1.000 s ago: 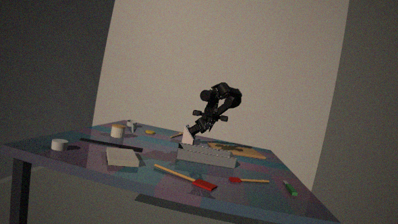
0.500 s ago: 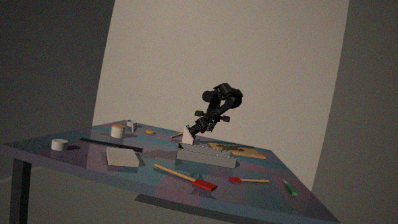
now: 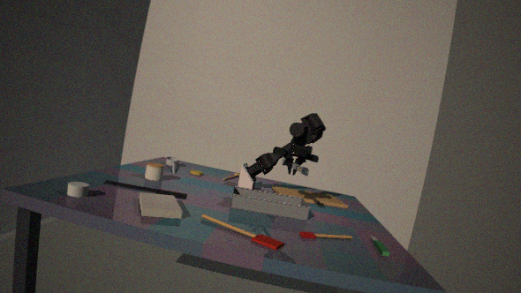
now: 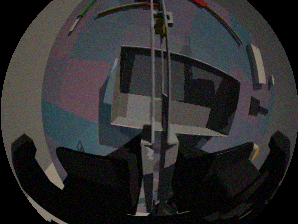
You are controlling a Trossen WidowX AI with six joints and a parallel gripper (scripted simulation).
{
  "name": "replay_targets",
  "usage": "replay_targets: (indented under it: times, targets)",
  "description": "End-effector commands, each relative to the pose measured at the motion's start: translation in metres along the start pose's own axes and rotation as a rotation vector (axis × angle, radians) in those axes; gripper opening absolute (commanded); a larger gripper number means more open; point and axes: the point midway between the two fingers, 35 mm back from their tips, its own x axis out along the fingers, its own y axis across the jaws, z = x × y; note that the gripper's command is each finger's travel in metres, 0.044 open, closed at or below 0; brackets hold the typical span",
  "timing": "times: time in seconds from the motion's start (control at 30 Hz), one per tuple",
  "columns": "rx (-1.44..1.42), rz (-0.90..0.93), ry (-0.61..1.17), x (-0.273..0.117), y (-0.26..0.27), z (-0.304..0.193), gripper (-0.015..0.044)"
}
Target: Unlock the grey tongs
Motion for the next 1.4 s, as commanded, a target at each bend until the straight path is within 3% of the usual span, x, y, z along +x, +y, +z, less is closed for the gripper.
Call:
replay_targets:
  times: [0.0,0.87,1.37]
  targets:
    - [-0.116,-0.003,-0.017,-0.003,0.025,-0.008,-0.0150]
    - [-0.747,0.016,-0.085,-0.010,0.140,-0.086,-0.0150]
    - [-0.801,0.013,-0.007,-0.001,0.149,-0.101,-0.0150]
